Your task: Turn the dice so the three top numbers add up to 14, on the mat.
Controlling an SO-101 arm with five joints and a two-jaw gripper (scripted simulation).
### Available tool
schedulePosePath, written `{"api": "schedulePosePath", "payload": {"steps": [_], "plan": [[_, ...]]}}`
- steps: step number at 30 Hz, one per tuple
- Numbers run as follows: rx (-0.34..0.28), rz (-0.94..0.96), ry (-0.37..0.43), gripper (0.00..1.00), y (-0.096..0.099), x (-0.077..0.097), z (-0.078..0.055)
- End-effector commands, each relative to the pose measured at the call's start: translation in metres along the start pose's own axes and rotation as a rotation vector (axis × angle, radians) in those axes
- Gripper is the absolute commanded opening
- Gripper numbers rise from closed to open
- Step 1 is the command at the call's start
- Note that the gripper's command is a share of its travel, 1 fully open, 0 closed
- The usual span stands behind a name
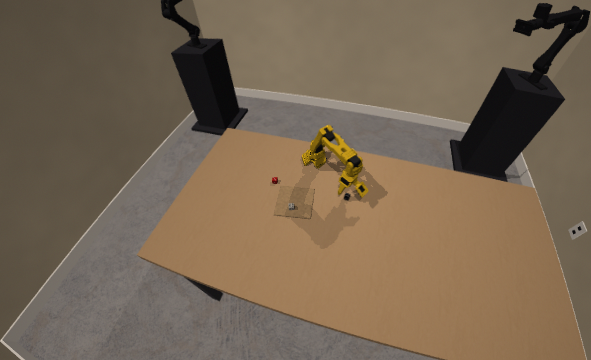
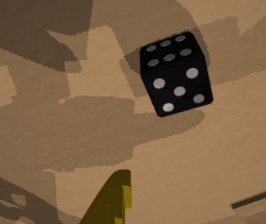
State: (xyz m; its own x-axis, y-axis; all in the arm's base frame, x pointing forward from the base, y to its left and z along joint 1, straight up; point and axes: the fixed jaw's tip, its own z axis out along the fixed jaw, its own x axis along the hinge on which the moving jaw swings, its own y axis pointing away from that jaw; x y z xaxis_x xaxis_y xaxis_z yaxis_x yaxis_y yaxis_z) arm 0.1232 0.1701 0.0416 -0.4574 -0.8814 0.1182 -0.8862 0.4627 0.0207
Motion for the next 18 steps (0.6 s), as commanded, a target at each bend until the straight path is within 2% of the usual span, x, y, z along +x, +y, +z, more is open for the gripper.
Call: {"api": "schedulePosePath", "payload": {"steps": [1, 8, 18], "plan": [[0.007, -0.018, -0.037, 0.28, 0.001, -0.005, -0.005], [0.007, -0.018, -0.037, 0.28, 0.001, -0.007, 0.001], [0.007, -0.018, -0.037, 0.28, 0.0, -0.009, 0.019]]}}
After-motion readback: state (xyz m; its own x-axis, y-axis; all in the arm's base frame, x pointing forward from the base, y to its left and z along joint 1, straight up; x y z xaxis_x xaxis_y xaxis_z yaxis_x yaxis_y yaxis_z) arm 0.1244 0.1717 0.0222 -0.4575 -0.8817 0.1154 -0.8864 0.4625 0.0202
